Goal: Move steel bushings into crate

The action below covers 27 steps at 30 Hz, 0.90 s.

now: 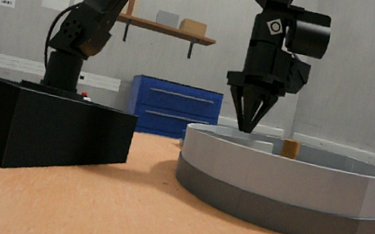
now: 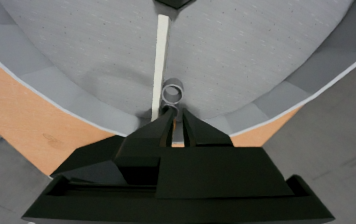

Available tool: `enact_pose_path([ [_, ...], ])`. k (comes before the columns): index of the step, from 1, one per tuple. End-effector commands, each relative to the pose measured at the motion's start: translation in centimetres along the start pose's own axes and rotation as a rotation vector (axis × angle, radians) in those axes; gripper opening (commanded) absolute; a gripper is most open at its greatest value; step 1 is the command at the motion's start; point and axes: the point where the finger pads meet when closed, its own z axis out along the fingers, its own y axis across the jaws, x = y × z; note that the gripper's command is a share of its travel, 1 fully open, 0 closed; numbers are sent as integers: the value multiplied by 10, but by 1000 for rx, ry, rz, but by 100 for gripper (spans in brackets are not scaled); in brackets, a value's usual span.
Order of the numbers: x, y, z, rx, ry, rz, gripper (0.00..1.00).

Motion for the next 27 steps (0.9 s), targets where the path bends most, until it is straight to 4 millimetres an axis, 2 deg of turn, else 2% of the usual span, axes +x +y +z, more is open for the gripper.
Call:
enact_pose_path([
  [1, -12, -10, -14, 20, -50, 2, 12],
  [21, -12, -10, -14, 20, -50, 2, 12],
  [27, -14, -11, -3, 16, -45, 2, 12],
])
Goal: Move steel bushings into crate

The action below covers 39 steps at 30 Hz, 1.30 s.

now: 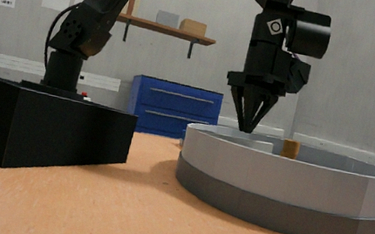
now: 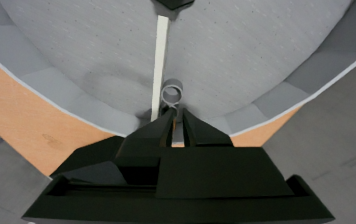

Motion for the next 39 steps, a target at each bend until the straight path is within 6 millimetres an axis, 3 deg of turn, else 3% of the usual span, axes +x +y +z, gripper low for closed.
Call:
enact_pose_path([
  [1, -14, -11, -2, 14, -42, 2, 12],
  [19, -8, -1, 32, -13, -8, 0, 12],
  [24, -18, -7, 21, 12, -42, -4, 12],
  [39, -16, -6, 21, 8, -36, -4, 12],
])
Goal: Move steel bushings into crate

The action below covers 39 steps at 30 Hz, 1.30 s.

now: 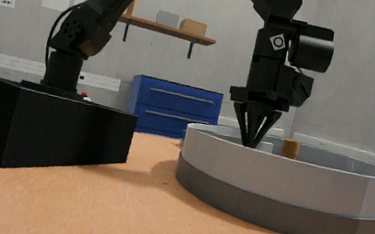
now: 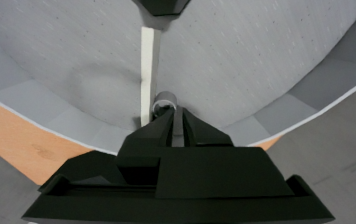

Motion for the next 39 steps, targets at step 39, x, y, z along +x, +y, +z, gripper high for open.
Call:
enact_pose_path([
  [39, -8, 4, -7, 15, -46, -4, 12],
])
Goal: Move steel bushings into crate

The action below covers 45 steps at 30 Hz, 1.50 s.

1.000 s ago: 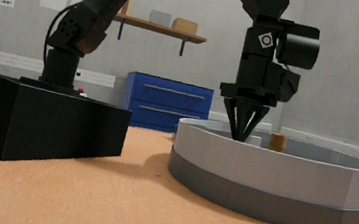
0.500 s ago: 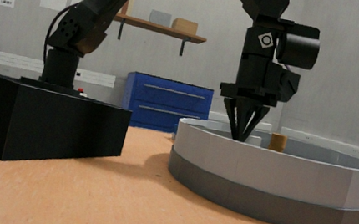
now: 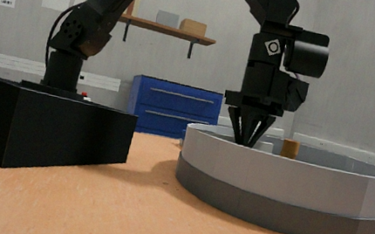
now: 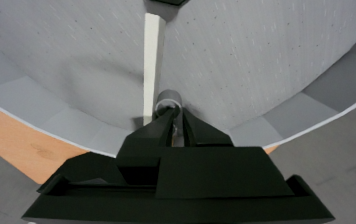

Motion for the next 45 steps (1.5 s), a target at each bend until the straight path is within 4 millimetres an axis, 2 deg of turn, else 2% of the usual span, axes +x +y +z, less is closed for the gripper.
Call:
enact_pose_path([
  [1, -14, -2, -16, 23, -58, -4, 12],
  [26, -14, -2, -16, 23, -58, -4, 12],
  [33, -14, -2, -23, 18, -51, -3, 12],
  [45, -15, -2, -24, 18, -51, -3, 12],
])
